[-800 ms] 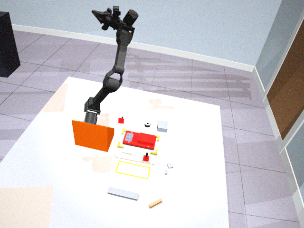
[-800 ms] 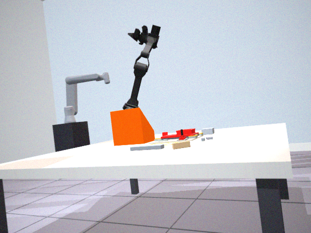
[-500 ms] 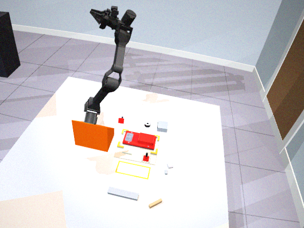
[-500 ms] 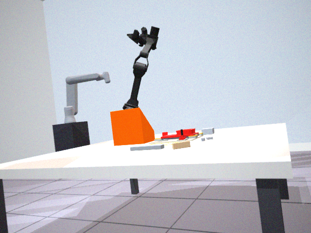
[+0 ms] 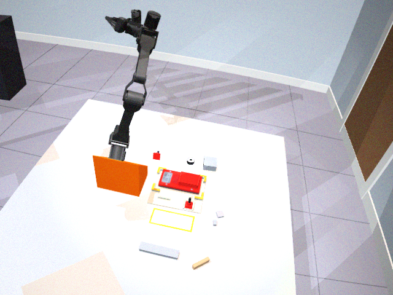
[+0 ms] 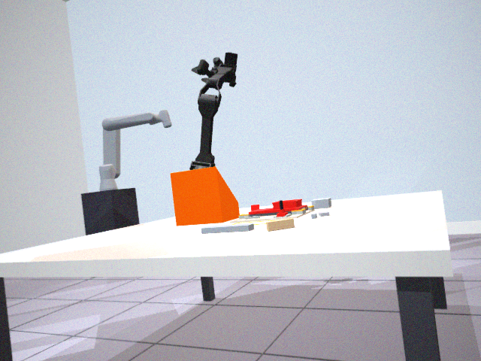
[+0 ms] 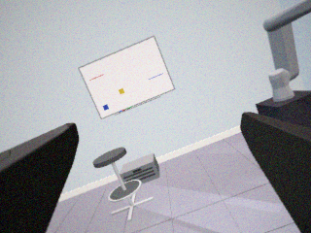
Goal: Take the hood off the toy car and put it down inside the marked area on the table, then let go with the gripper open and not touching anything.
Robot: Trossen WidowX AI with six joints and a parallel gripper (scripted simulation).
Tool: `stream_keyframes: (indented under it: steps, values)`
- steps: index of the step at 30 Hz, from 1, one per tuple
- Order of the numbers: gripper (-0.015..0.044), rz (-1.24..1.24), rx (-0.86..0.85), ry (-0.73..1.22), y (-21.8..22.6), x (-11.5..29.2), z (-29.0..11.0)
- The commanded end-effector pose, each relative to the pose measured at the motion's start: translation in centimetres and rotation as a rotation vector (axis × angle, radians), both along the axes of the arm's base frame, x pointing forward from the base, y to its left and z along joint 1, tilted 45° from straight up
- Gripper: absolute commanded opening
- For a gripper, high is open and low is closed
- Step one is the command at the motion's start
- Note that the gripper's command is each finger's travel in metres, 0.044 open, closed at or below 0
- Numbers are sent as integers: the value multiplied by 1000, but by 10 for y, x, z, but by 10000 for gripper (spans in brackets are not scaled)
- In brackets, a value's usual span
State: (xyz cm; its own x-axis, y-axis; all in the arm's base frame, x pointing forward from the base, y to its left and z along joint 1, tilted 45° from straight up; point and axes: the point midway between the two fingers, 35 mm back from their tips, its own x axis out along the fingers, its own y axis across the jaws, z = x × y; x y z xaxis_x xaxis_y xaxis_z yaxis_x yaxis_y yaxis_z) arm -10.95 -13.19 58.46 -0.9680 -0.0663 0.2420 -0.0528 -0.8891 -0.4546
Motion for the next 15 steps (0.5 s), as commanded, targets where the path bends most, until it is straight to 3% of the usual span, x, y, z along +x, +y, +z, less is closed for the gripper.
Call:
stream_keyframes:
  steps: [1,15]
  values:
    - [440,-82,-75,-2,44,-15,3]
    - [440,-422,-320,14,194,-25,-6]
